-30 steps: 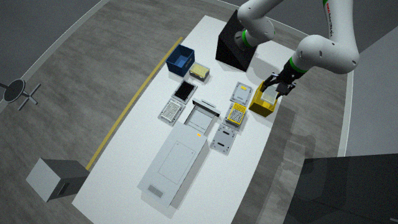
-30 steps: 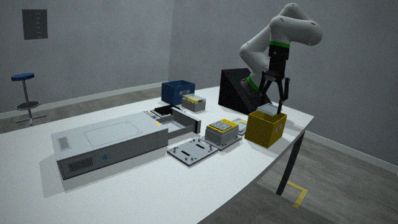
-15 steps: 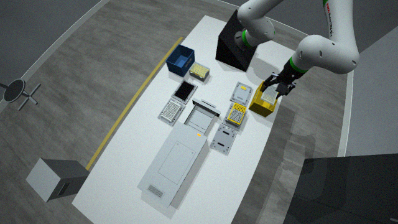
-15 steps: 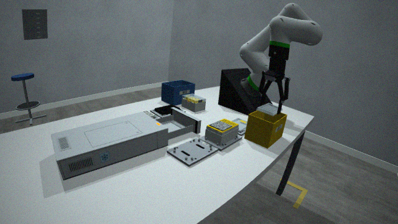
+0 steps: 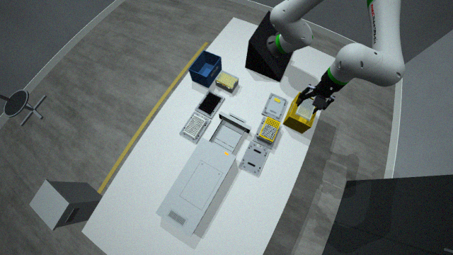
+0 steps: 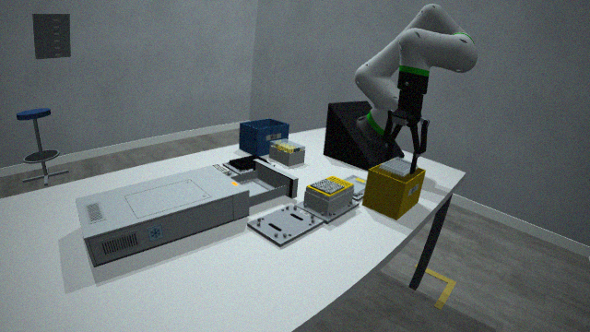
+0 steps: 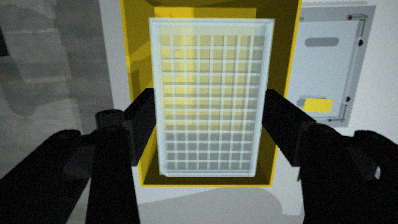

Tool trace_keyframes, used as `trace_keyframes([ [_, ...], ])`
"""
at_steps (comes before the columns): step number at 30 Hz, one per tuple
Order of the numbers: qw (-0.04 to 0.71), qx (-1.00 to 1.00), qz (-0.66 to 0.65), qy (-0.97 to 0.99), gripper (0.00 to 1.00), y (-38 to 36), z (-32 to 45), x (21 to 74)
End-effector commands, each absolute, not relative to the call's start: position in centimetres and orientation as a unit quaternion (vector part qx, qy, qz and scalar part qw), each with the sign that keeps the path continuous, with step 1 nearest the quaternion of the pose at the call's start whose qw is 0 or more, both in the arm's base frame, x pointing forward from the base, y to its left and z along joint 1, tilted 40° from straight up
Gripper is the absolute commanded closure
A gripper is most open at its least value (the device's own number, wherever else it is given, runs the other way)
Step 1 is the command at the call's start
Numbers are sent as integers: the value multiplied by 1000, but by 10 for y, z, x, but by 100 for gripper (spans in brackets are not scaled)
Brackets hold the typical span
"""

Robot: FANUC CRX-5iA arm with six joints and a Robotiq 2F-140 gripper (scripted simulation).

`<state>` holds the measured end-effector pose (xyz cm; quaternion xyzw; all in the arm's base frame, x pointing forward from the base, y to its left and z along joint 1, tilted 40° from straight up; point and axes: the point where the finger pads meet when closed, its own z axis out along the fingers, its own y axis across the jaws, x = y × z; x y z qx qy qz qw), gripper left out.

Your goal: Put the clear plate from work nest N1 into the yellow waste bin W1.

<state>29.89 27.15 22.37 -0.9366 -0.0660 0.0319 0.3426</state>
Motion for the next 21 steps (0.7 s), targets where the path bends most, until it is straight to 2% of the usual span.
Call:
trace_keyframes([
  [1,343,-937,31,-66,90,274,220,299],
  [21,343,-937,31,-66,90,287,205,297],
])
